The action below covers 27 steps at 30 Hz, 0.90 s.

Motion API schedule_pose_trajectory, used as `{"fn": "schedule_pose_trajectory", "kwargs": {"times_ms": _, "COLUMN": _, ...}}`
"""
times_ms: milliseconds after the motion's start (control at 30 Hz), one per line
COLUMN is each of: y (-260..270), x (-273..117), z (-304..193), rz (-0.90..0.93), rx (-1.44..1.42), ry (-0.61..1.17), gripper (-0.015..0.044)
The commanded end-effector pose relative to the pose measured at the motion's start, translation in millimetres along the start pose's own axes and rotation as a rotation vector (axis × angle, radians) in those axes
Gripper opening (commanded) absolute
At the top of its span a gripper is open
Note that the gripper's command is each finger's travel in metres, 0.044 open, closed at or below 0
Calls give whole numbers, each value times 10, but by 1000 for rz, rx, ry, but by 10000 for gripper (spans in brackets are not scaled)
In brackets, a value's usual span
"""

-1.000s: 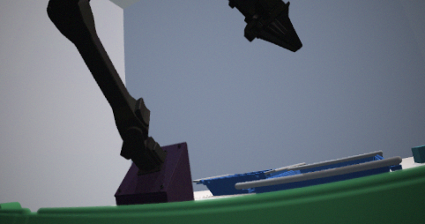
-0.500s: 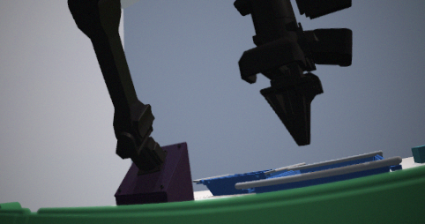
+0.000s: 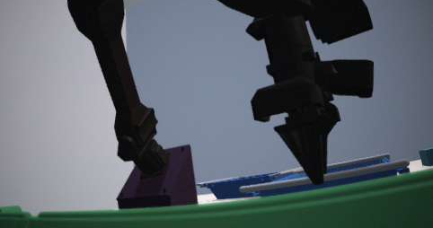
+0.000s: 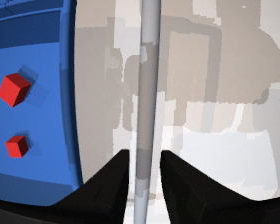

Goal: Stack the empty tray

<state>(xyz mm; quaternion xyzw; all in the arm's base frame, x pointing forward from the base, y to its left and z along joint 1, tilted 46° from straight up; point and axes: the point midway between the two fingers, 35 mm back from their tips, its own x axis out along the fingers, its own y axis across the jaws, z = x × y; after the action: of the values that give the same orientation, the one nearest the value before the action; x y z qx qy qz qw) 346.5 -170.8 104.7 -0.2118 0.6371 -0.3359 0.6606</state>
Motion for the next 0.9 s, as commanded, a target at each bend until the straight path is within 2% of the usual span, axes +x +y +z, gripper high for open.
{"fn": "schedule_pose_trajectory", "kwargs": {"times_ms": 0, "y": 8, "x": 185, "z": -31, "rz": -4, "rx": -11, "ry": 8, "gripper": 81}}
{"fn": "schedule_pose_trajectory", "kwargs": {"times_ms": 200, "y": 14, "x": 181, "z": -32, "rz": -4, "rx": -11, "ry": 8, "gripper": 81}}
{"fn": "schedule_pose_trajectory", "kwargs": {"times_ms": 567, "y": 238, "x": -115, "z": -31, "rz": -1, "rx": -11, "ry": 9, "gripper": 81}}
{"fn": "schedule_pose_trajectory", "kwargs": {"times_ms": 867, "y": 463, "x": -151, "z": -34, "rz": 0, "rx": -11, "ry": 9, "gripper": 81}}
